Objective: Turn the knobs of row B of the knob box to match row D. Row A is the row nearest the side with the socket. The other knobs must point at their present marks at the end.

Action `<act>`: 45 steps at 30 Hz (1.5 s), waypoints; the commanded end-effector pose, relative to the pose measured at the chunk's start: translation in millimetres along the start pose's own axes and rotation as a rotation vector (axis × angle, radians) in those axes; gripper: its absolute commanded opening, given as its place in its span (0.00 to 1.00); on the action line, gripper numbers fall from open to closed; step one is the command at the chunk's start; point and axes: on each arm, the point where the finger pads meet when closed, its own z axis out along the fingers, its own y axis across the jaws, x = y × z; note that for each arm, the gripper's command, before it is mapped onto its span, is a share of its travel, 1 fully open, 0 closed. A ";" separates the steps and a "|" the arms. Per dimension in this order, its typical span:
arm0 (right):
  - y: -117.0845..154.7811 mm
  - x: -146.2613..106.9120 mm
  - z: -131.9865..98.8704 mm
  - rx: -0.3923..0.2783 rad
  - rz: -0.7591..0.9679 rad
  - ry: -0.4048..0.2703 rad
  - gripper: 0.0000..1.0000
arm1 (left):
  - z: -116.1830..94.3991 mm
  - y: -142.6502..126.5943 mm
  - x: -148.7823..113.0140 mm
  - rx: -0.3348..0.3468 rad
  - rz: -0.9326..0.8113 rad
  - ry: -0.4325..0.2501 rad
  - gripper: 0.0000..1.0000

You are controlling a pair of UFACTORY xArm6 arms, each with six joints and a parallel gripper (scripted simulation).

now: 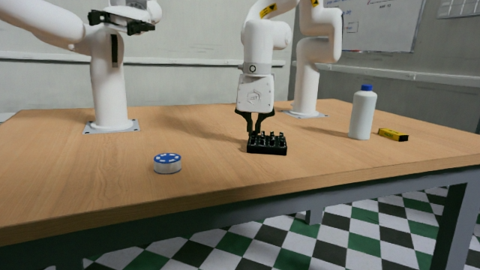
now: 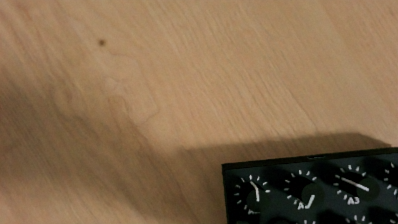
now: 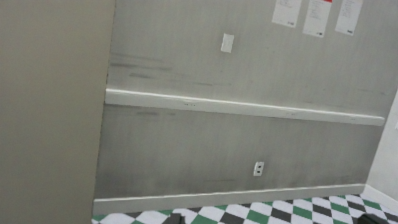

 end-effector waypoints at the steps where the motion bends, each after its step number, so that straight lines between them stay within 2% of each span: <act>1: 0.0 0.5 -0.3 0.000 0.001 -0.001 1.00 | -2.0 -0.5 -1.6 -0.001 -0.055 -0.005 0.10; 29: 0.0 0.5 -0.3 0.000 0.001 -0.001 1.00 | -2.0 -0.5 -1.6 -0.001 -0.130 -0.005 0.10; 30: 0.0 0.5 -0.3 0.000 0.001 -0.001 1.00 | -2.0 -0.5 -1.6 -0.001 -0.130 -0.005 0.21; 45: 0.0 0.5 -0.3 0.000 0.001 -0.001 1.00 | -2.0 -0.5 -1.6 -0.001 -0.130 -0.005 0.21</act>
